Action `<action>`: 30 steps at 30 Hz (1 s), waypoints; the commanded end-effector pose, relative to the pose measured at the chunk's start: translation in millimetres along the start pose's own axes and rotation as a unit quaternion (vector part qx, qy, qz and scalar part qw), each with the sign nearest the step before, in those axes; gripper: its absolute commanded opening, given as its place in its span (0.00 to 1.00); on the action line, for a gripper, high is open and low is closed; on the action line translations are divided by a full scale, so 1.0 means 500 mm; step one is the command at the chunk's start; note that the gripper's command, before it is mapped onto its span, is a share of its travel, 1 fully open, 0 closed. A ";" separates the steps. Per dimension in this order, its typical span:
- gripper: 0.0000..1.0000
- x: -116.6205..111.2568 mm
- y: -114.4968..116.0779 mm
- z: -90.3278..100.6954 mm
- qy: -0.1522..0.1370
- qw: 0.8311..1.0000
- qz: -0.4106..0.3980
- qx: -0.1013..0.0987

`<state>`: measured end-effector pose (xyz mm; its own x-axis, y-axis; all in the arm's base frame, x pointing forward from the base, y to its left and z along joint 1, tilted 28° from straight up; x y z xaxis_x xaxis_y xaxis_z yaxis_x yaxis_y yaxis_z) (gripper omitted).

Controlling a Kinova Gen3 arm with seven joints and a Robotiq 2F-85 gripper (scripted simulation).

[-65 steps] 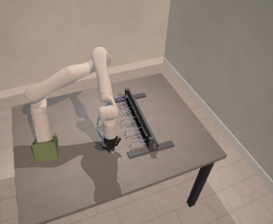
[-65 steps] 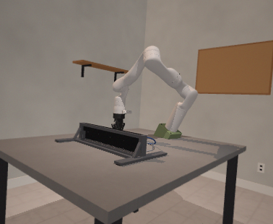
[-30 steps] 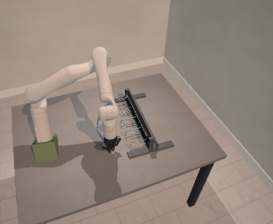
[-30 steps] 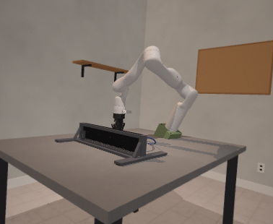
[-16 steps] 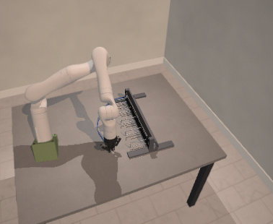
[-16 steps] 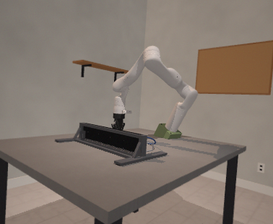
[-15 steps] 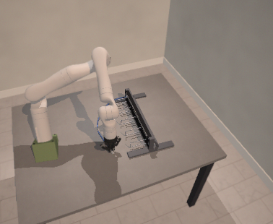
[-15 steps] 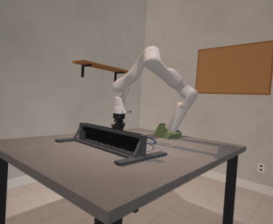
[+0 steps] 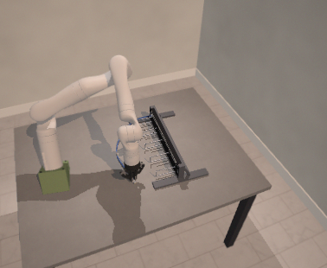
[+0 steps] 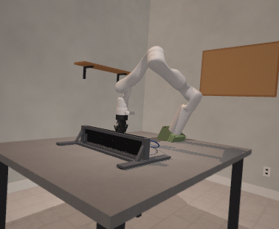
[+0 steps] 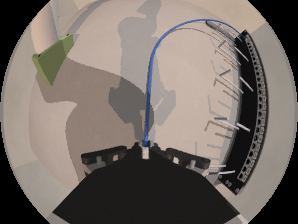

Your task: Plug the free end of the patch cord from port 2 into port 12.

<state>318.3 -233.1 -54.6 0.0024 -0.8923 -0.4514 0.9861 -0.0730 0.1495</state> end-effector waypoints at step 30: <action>0.00 0.001 0.003 0.092 -0.002 1.000 0.001 0.003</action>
<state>311.4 -252.5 -16.7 0.0023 -0.8927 -0.4507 0.9859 -0.0735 0.1506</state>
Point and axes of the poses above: the point where the finger pads meet when closed, its own z axis back along the fingers, its own y axis across the jaws, x = y × z, the point moved 4 cm from there along z, back along the fingers, and after that the axes turned 2 degrees about -z, right-handed, at the moved point
